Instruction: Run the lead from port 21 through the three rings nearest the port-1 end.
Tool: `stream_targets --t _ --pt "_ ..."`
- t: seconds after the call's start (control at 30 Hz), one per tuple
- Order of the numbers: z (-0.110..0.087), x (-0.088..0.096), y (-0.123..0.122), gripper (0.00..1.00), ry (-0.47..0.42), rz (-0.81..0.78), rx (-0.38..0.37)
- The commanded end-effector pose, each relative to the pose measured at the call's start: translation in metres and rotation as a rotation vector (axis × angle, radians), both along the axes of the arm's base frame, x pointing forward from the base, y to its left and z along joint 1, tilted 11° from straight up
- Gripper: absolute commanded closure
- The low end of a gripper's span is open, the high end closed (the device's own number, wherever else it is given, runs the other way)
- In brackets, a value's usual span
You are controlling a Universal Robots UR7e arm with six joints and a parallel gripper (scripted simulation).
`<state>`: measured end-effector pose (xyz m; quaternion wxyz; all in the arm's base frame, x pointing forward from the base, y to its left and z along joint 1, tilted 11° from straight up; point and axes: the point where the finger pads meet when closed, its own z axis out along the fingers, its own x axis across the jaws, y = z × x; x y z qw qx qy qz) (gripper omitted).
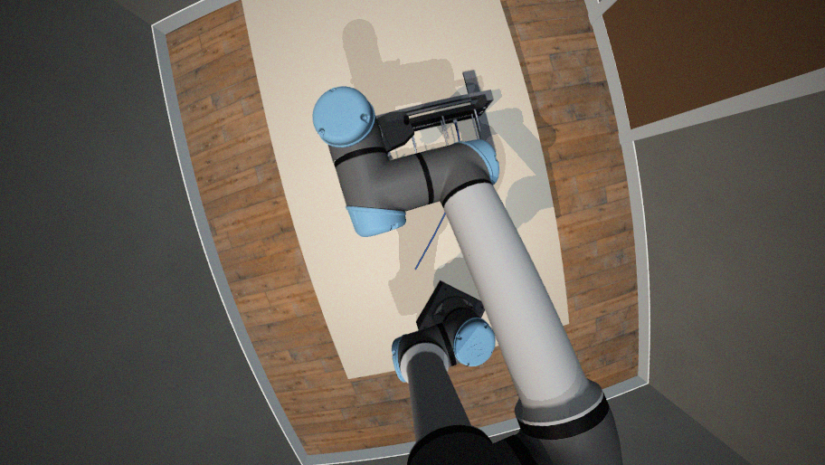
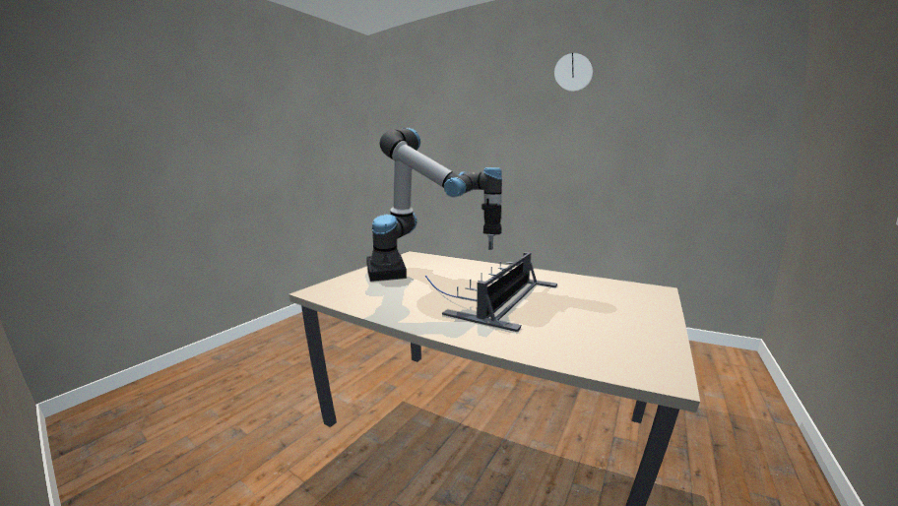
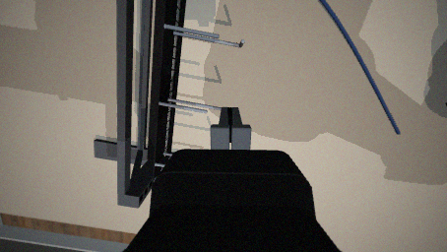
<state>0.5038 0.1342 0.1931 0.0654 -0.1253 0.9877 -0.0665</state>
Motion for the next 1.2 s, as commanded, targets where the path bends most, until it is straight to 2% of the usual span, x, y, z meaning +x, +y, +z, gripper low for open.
stream_targets --t 0.0,0.2,0.4,0.47,0.73,0.97,1.17 --pt "0.007 -0.024 -0.022 1.0 0.008 0.071 -0.009" --pt "0.012 -0.076 -0.059 1.0 0.025 0.21 -0.029" --pt "0.004 -0.13 -0.085 1.0 0.041 0.355 -0.051" --pt "0.004 -0.13 -0.085 1.0 0.041 0.355 -0.051" --pt "-0.02 -0.188 -0.102 1.0 0.059 0.522 -0.077" --pt "-0.041 -0.218 -0.107 1.0 0.069 0.62 -0.094" --pt "-0.049 -0.226 -0.108 1.0 0.072 0.651 -0.1"
